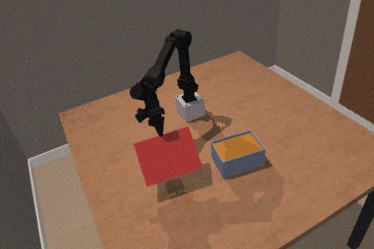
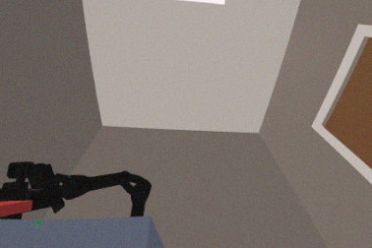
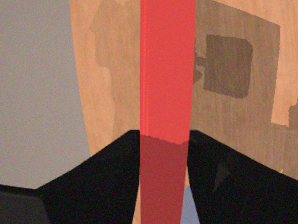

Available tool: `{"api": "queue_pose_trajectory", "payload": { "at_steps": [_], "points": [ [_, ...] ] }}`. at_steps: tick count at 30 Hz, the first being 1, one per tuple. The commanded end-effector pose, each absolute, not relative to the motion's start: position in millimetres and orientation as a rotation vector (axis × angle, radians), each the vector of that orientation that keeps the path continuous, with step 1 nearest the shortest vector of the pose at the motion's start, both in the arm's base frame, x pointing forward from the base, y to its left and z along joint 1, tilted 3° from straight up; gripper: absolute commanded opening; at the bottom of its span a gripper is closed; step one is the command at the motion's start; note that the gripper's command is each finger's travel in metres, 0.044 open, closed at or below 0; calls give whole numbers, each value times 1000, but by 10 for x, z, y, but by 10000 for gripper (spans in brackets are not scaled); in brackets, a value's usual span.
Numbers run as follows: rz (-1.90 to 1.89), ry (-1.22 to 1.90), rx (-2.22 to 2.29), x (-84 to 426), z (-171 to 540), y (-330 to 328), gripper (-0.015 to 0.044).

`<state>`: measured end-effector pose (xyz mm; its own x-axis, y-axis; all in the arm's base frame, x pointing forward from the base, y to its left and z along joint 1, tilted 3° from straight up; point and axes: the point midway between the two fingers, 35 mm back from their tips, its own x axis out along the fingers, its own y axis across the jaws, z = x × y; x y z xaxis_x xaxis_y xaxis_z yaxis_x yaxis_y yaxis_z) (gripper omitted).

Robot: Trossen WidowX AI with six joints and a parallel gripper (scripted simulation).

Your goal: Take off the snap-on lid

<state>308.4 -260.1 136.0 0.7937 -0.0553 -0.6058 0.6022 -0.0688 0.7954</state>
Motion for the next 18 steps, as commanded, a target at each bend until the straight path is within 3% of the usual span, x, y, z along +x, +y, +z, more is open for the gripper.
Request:
{"api": "queue_pose_trajectory", "payload": {
  "at_steps": [1,18],
  "points": [
    [-568,449,1560,3091,1329,-2599,0],
    [-568,449,1560,3098,1192,-2596,0]
  ]
}}
